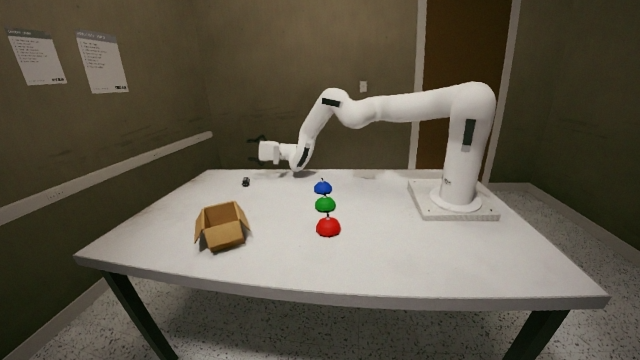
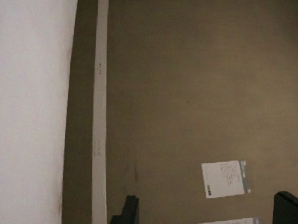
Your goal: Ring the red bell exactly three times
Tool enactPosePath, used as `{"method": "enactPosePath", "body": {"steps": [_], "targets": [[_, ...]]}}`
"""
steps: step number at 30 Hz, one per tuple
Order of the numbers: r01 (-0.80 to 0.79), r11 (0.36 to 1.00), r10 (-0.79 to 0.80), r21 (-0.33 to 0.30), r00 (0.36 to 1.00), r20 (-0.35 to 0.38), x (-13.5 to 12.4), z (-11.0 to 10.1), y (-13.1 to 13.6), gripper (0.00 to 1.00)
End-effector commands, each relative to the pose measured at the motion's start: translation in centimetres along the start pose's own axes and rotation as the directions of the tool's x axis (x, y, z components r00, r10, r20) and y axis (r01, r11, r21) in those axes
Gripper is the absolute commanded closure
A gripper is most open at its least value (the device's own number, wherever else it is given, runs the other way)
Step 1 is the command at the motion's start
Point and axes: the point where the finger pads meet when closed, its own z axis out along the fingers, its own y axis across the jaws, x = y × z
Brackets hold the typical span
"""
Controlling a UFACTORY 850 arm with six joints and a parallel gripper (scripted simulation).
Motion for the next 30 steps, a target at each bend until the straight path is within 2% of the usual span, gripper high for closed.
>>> {"method": "enactPosePath", "body": {"steps": [1, 21, 25, 30], "targets": [[0.002, 1.000, -0.002, -0.002, 1.000, -0.001, 0.0, 0.1, 0.2, 0.00], [0.011, 1.000, -0.011, -0.001, 1.000, -0.010, 0.2, 0.0, 0.2, 0.00], [0.063, 0.998, -0.063, 0.003, 0.996, -0.071, 1.7, -0.7, 0.3, 0.00], [0.205, 0.979, -0.201, -0.011, 0.948, -0.247, 5.7, -2.8, 0.4, 0.00]]}}
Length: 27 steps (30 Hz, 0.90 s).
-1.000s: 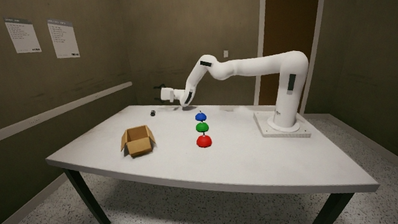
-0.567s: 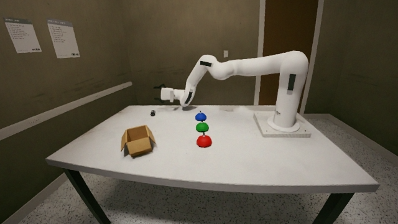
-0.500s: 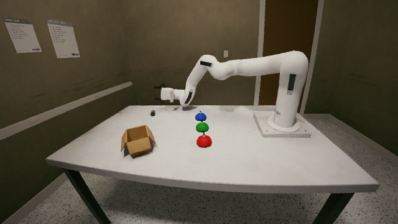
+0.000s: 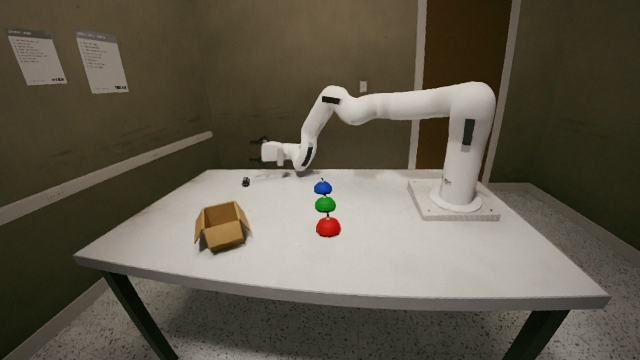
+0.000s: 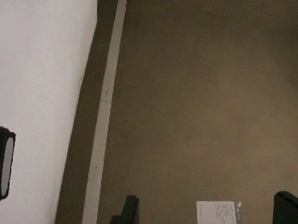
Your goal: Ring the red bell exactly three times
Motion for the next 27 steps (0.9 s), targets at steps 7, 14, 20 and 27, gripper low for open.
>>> {"method": "enactPosePath", "body": {"steps": [7, 14, 20, 27], "targets": [[0.236, 0.972, -0.229, -0.008, 0.934, -0.276, 7.0, -2.5, 1.3, 0.00], [0.447, 0.891, -0.420, -0.082, 0.740, -0.526, 14.1, -4.9, 2.4, 0.00], [0.553, 0.818, -0.508, -0.158, 0.566, -0.649, 18.5, -6.4, 3.0, 0.00], [0.645, 0.714, -0.574, -0.271, 0.318, -0.755, 23.8, -8.2, 3.8, 0.00]]}}
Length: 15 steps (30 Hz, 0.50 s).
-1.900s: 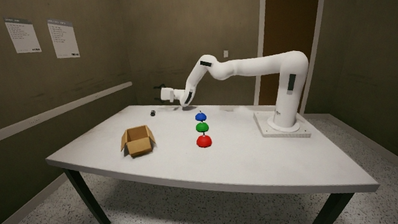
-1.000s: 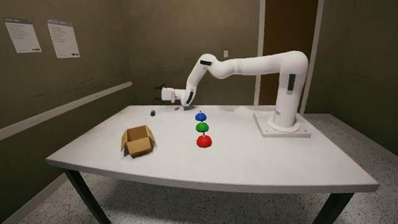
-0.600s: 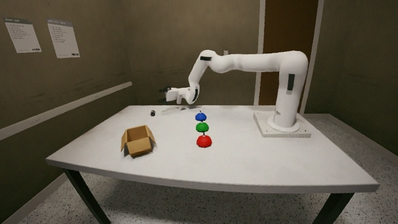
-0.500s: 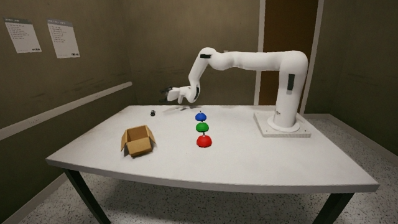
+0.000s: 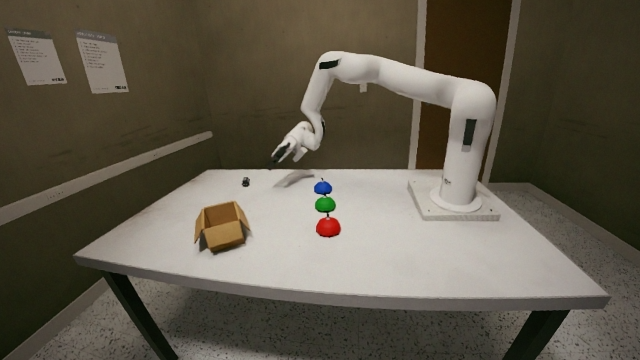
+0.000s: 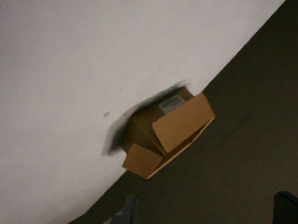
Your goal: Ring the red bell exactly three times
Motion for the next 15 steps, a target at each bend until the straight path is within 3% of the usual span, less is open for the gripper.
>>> {"method": "enactPosePath", "body": {"steps": [1, 3, 4, 6, 7, 8, 9, 11, 12, 14, 15], "targets": [[0.172, 0.984, -0.158, 0.054, 0.966, -0.203, 2.9, 2.3, 4.2, 0.00], [0.172, 0.984, -0.158, 0.054, 0.966, -0.203, 2.9, 2.3, 4.2, 0.00], [0.263, 0.964, -0.238, 0.039, 0.919, -0.315, 4.5, 3.5, 6.4, 0.00], [0.263, 0.964, -0.238, 0.039, 0.919, -0.315, 4.5, 3.5, 6.4, 0.00], [0.347, 0.938, -0.310, 0.015, 0.854, -0.419, 6.1, 4.7, 8.5, 0.00], [0.347, 0.938, -0.310, 0.015, 0.854, -0.419, 6.1, 4.7, 8.5, 0.00], [0.408, 0.913, -0.361, -0.014, 0.791, -0.494, 7.6, 5.8, 10.5, 0.00], [0.408, 0.913, -0.361, -0.014, 0.791, -0.494, 7.6, 5.8, 10.5, 0.00], [0.483, 0.874, -0.420, -0.053, 0.694, -0.585, 9.0, 6.9, 12.3, 0.00], [0.483, 0.874, -0.420, -0.053, 0.694, -0.585, 9.0, 6.9, 12.3, 0.00], [0.538, 0.838, -0.460, -0.094, 0.604, -0.650, 10.3, 7.9, 14.1, 0.00]]}}
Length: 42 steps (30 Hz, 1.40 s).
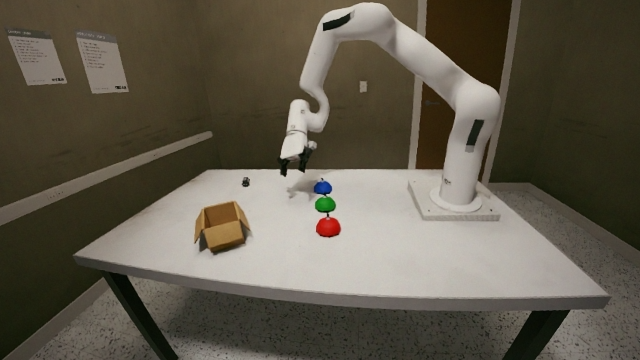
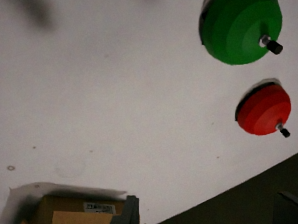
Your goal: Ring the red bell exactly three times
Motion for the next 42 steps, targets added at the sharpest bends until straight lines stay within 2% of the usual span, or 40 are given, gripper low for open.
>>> {"method": "enactPosePath", "body": {"steps": [1, 2, 3, 4, 5, 6, 7, 8, 9, 10, 11, 13, 14, 16, 19, 26, 35, 41, 42], "targets": [[0.116, 0.992, -0.106, 0.054, 0.981, -0.165, -0.8, 2.0, 3.3, 0.00], [0.116, 0.992, -0.106, 0.054, 0.981, -0.165, -0.8, 2.0, 3.3, 0.00], [0.189, 0.981, -0.171, 0.047, 0.952, -0.253, -1.0, 3.1, 5.3, 0.00], [0.189, 0.981, -0.171, 0.047, 0.952, -0.253, -1.0, 3.1, 5.3, 0.00], [0.258, 0.966, -0.232, 0.034, 0.913, -0.334, -1.3, 4.2, 7.2, 0.00], [0.258, 0.966, -0.232, 0.034, 0.913, -0.334, -1.3, 4.2, 7.2, 0.00], [0.321, 0.947, -0.286, 0.016, 0.866, -0.410, -1.5, 5.4, 9.0, 0.00], [0.321, 0.947, -0.286, 0.016, 0.866, -0.410, -1.5, 5.4, 9.0, 0.00], [0.373, 0.928, -0.331, -0.004, 0.817, -0.473, -1.7, 6.3, 10.6, 0.00], [0.373, 0.928, -0.331, -0.004, 0.817, -0.473, -1.7, 6.3, 10.6, 0.00], [0.421, 0.907, -0.370, -0.023, 0.768, -0.524, -1.9, 7.2, 12.0, 0.00], [0.421, 0.907, -0.370, -0.023, 0.768, -0.524, -1.9, 7.2, 12.0, 0.00], [0.448, 0.893, -0.392, -0.041, 0.731, -0.559, -1.9, 7.8, 13.0, 0.00], [0.448, 0.893, -0.392, -0.041, 0.731, -0.559, -1.9, 7.8, 13.0, 0.00], [0.499, 0.864, -0.431, -0.068, 0.664, -0.610, -2.2, 8.8, 14.6, 0.00], [0.525, 0.844, -0.455, -0.107, 0.597, -0.661, -2.2, 9.7, 16.3, 0.00], [0.547, 0.827, -0.471, -0.128, 0.551, -0.689, -2.3, 10.2, 17.2, 0.00], [0.549, 0.826, -0.472, -0.130, 0.547, -0.692, -2.3, 10.3, 17.3, 0.00], [0.549, 0.826, -0.472, -0.130, 0.547, -0.692, -2.3, 10.3, 17.3, 1.00]]}}
